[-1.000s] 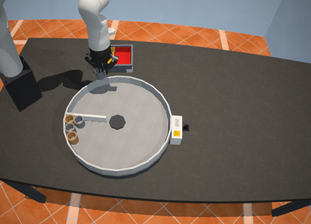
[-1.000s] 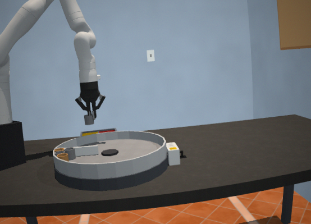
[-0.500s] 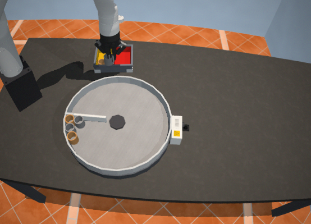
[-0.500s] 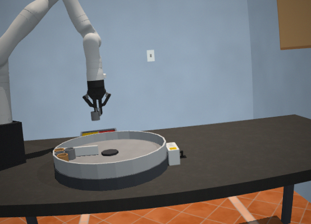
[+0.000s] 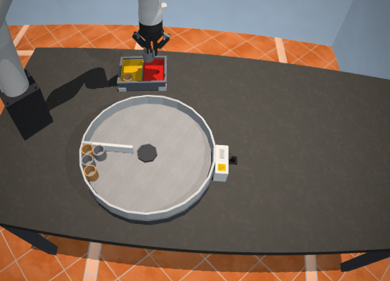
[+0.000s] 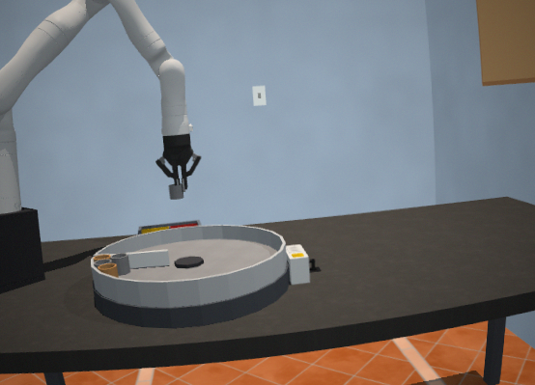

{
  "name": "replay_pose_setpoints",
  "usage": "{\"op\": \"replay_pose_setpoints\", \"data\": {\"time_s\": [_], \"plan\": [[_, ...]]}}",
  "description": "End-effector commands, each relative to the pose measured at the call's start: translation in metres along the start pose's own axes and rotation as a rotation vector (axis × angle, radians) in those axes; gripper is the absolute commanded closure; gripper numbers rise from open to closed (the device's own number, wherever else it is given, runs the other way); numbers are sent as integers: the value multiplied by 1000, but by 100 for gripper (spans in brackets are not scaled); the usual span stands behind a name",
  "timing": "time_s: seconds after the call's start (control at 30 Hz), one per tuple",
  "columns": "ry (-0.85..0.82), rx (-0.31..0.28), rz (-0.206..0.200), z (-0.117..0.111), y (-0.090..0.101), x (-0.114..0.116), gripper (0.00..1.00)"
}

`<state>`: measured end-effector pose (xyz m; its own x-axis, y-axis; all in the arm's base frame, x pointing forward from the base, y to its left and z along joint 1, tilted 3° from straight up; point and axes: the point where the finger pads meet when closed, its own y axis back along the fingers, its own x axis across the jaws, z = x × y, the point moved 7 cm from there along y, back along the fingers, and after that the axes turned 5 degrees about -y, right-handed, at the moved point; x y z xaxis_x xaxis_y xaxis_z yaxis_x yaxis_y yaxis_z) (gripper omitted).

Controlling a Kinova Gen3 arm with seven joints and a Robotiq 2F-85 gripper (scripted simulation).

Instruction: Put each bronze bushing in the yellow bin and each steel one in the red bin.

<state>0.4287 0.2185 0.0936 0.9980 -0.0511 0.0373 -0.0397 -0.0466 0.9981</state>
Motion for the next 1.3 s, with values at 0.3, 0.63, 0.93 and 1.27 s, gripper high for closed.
{"op": "replay_pose_setpoints", "data": {"time_s": [0.3,0.63,0.93,1.27], "plan": [[24,-3,0,-11,-3,-2,100],[24,-1,0,-11,-8,-2,100],[24,-1,0,-11,-37,-2,100],[24,-1,0,-11,-66,-2,100]]}}
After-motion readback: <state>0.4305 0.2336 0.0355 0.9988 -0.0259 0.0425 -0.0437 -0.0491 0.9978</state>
